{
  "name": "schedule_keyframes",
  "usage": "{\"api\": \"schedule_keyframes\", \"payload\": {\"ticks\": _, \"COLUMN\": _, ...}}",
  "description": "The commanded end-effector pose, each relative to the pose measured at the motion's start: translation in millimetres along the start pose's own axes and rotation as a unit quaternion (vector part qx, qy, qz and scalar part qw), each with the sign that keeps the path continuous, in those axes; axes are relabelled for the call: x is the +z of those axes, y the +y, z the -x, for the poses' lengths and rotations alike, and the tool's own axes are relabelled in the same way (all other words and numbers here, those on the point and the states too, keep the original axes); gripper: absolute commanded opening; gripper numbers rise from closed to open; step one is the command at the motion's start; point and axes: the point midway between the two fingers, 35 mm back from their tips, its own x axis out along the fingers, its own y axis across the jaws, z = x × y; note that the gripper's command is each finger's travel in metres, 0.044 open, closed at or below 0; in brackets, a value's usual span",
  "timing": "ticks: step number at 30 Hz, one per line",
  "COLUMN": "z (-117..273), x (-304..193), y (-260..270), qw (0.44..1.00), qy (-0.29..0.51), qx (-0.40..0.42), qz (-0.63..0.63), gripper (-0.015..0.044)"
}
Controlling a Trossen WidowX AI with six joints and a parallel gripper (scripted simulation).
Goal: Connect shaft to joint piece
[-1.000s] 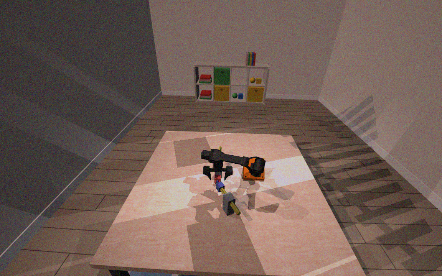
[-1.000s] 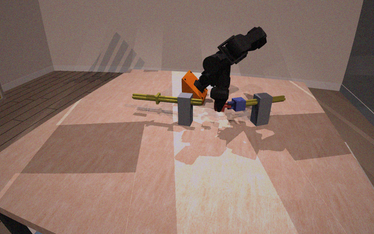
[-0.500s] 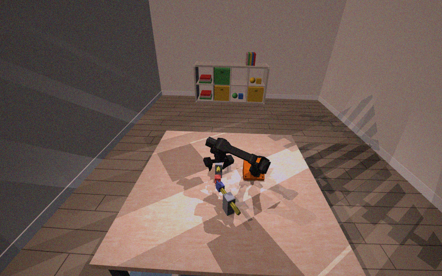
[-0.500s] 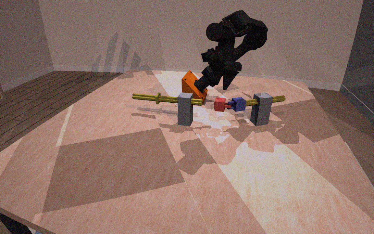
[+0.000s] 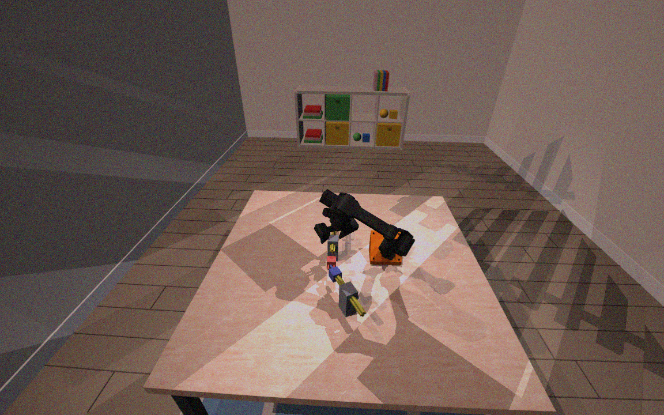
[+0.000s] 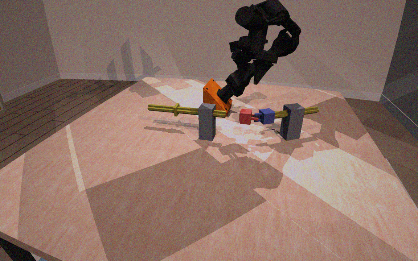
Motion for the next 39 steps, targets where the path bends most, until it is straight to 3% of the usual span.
{"api": "schedule_keyframes", "payload": {"ticks": 1, "z": -0.1, "x": 2.5, "y": 0.0, "qw": 1.0, "qy": 0.002, "qx": -0.002, "qz": -0.008, "gripper": 0.044}}
{"api": "schedule_keyframes", "payload": {"ticks": 12, "z": -34.9, "x": 29.3, "y": -22.2, "qw": 0.988, "qy": 0.063, "qx": -0.043, "qz": -0.136, "gripper": 0.044}}
{"api": "schedule_keyframes", "payload": {"ticks": 25, "z": -82.0, "x": 50.8, "y": -57.7, "qw": 0.935, "qy": 0.145, "qx": -0.11, "qz": -0.305, "gripper": 0.044}}
{"api": "schedule_keyframes", "payload": {"ticks": 35, "z": -82.6, "x": 51.8, "y": -58.4, "qw": 0.935, "qy": 0.146, "qx": -0.111, "qz": -0.305, "gripper": 0.044}}
{"api": "schedule_keyframes", "payload": {"ticks": 39, "z": -82.4, "x": 68.5, "y": -63.0, "qw": 0.951, "qy": 0.147, "qx": -0.103, "qz": -0.251, "gripper": 0.044}}
